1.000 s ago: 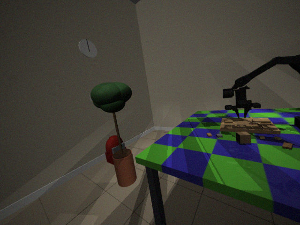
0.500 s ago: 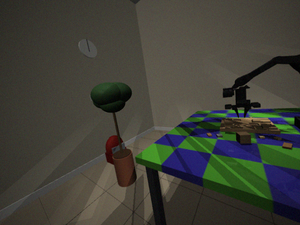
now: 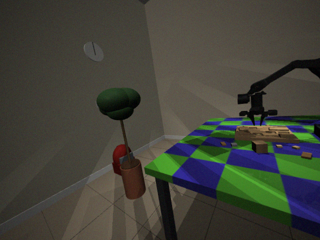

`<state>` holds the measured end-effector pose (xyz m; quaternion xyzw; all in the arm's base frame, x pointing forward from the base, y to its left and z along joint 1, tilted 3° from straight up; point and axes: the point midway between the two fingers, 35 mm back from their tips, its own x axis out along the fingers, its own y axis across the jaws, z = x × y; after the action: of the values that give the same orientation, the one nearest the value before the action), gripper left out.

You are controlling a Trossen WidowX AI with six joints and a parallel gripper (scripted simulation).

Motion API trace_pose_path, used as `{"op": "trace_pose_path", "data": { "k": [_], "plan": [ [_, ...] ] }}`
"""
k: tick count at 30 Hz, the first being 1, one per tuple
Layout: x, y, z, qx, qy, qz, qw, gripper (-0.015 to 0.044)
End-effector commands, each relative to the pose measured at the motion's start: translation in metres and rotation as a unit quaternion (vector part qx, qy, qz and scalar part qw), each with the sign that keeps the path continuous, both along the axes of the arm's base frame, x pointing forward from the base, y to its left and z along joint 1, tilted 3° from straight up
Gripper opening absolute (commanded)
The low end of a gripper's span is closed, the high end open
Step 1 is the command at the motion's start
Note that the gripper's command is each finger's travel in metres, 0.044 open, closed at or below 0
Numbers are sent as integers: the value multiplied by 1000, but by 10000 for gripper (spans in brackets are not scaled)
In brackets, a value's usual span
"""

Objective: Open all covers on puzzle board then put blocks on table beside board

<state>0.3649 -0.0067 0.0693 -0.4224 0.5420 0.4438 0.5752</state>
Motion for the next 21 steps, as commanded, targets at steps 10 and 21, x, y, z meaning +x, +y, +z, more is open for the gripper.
{"op": "trace_pose_path", "data": {
  "k": [10,21],
  "plan": [
    [0,0,-2,3,5,-93,996,144],
    [0,0,-3,4,9,-174,985,144]
  ]
}}
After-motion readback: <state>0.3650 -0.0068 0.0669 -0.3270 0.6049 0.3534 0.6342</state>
